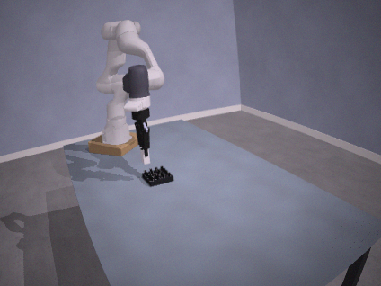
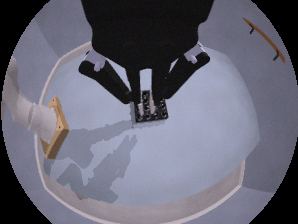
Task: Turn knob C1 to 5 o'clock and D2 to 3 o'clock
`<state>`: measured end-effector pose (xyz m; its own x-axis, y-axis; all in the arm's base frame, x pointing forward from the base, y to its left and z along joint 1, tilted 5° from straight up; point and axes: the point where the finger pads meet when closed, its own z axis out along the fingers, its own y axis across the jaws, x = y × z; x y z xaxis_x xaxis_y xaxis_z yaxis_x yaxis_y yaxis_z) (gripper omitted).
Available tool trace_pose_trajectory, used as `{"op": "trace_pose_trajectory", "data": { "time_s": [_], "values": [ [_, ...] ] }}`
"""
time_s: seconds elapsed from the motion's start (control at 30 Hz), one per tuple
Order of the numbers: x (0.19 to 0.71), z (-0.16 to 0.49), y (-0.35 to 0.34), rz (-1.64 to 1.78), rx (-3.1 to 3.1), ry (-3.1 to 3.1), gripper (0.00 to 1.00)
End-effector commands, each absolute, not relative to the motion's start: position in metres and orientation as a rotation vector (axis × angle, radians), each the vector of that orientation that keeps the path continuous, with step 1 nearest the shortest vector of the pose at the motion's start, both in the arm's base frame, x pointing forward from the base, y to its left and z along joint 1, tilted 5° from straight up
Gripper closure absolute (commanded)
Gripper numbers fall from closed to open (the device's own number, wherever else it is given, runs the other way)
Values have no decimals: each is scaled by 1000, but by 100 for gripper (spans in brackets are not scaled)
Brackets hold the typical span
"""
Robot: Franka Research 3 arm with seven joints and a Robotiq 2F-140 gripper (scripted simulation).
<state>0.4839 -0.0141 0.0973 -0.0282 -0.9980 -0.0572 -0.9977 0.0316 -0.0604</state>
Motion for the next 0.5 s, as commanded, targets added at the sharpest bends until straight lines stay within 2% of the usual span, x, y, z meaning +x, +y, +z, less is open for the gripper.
{"op": "trace_pose_trajectory", "data": {
  "time_s": [0.0, 0.47],
  "values": [
    [485, 95, -15, -11, -2125, 2197, 88],
    [487, 81, -14, -11, -2125, 2198, 88]
  ]
}}
